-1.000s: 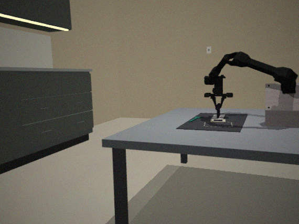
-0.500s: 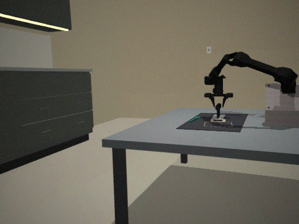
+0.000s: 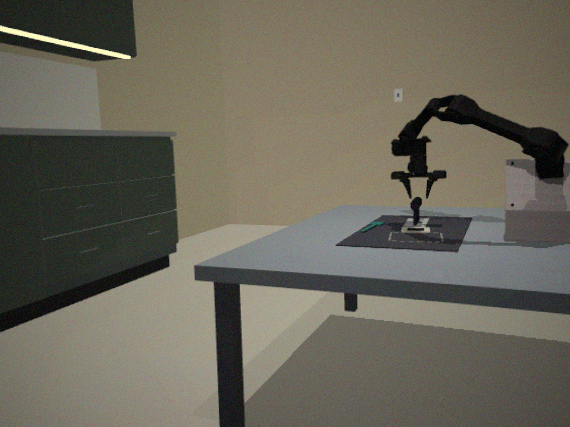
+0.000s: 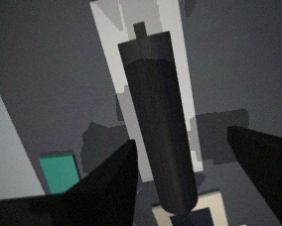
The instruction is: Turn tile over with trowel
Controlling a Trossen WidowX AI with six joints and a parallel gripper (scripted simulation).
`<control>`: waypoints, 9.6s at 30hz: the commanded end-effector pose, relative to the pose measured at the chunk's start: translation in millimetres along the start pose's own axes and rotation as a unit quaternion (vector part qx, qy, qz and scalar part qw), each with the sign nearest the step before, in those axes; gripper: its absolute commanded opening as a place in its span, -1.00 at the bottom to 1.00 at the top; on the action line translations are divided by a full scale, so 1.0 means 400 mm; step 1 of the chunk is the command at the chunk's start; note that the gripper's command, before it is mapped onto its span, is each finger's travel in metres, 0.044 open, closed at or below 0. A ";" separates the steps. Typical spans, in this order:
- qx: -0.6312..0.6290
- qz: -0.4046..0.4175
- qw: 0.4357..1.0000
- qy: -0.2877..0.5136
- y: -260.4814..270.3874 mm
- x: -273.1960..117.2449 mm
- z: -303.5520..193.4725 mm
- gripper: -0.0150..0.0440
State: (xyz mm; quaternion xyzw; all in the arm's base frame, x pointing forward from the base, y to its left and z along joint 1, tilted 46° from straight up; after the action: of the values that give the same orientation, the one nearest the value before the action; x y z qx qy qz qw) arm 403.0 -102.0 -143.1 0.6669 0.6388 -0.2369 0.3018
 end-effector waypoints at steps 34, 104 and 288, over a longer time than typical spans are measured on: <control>-0.475 0.001 0.880 -0.008 0.009 -0.048 0.002 0.42; -0.999 -0.007 -0.039 -0.005 0.016 -0.047 0.000 0.42; -0.465 0.059 0.836 -0.285 -0.008 0.005 0.098 0.53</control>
State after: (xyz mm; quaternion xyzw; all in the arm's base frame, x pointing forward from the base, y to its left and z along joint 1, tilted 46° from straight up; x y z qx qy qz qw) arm 407.6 -132.9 -170.7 0.3494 0.5283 -0.0387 0.7729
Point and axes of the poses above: the point midway between the two fingers, 35 mm back from their tips, its own x axis out along the fingers, its own y axis across the jaws, z = x × y, the point moved 1 cm from there along -x, back along the fingers, and after that the axes turned 7 degrees about -x, right-handed, at the moved point
